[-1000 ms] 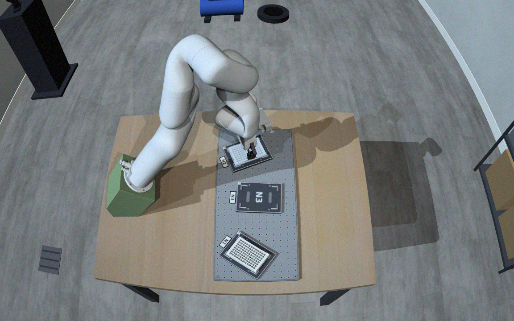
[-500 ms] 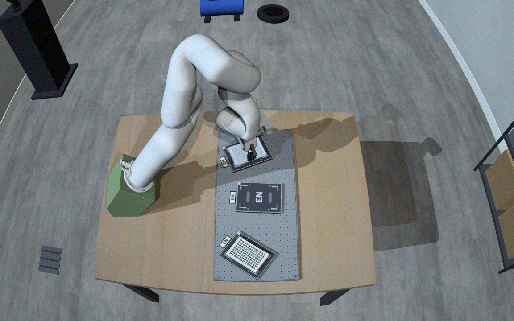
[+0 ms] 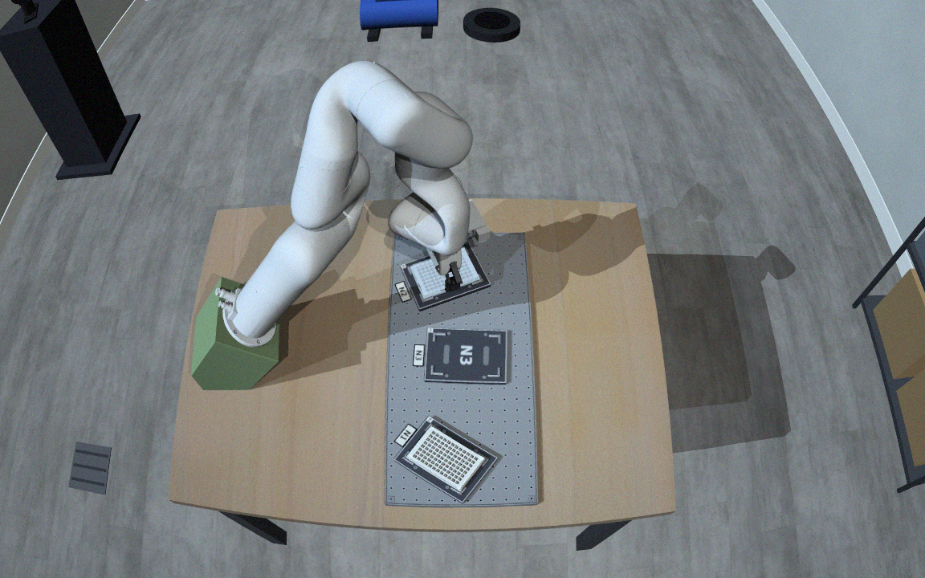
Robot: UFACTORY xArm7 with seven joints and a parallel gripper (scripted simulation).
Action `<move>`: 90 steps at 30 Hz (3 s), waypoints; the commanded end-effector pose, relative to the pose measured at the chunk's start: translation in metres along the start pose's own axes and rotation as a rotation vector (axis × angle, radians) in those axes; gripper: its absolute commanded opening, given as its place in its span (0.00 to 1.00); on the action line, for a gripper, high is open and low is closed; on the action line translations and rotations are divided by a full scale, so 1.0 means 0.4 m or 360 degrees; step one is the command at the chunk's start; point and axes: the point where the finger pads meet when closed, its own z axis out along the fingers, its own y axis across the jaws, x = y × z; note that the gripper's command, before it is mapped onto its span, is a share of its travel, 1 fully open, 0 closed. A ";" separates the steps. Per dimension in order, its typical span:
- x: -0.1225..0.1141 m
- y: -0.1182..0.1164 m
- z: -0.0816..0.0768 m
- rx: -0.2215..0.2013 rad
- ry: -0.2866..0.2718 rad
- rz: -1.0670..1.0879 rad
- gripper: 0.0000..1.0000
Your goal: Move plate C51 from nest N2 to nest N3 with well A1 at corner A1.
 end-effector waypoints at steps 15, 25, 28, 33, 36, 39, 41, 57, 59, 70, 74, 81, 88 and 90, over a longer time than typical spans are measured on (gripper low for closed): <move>0.002 -0.001 -0.002 0.0000 0.0004 -0.0001 0.00; 0.002 -0.001 -0.001 0.0000 0.0004 -0.0001 0.00; 0.002 -0.001 -0.001 0.0000 0.0004 -0.0001 0.00; 0.002 -0.001 -0.002 0.0000 0.0004 -0.0001 0.00; 0.002 -0.001 -0.002 0.0000 0.0004 -0.0001 0.00; 0.002 -0.001 -0.002 0.0000 0.0004 -0.0001 0.00; 0.002 -0.001 -0.002 0.0000 0.0004 -0.0001 0.00; 0.002 -0.001 -0.002 0.0000 0.0004 -0.0001 0.00; 0.002 -0.001 -0.002 0.0000 0.0004 -0.0001 0.00; 0.002 -0.001 -0.006 0.0000 0.0005 -0.0001 0.00; 0.002 -0.001 -0.013 0.0000 0.0005 -0.0001 0.00; 0.002 -0.001 -0.025 0.0000 0.0005 -0.0001 0.00; 0.002 -0.001 -0.033 0.0000 0.0005 -0.0001 0.00; 0.002 -0.001 -0.037 0.0000 0.0005 -0.0001 0.00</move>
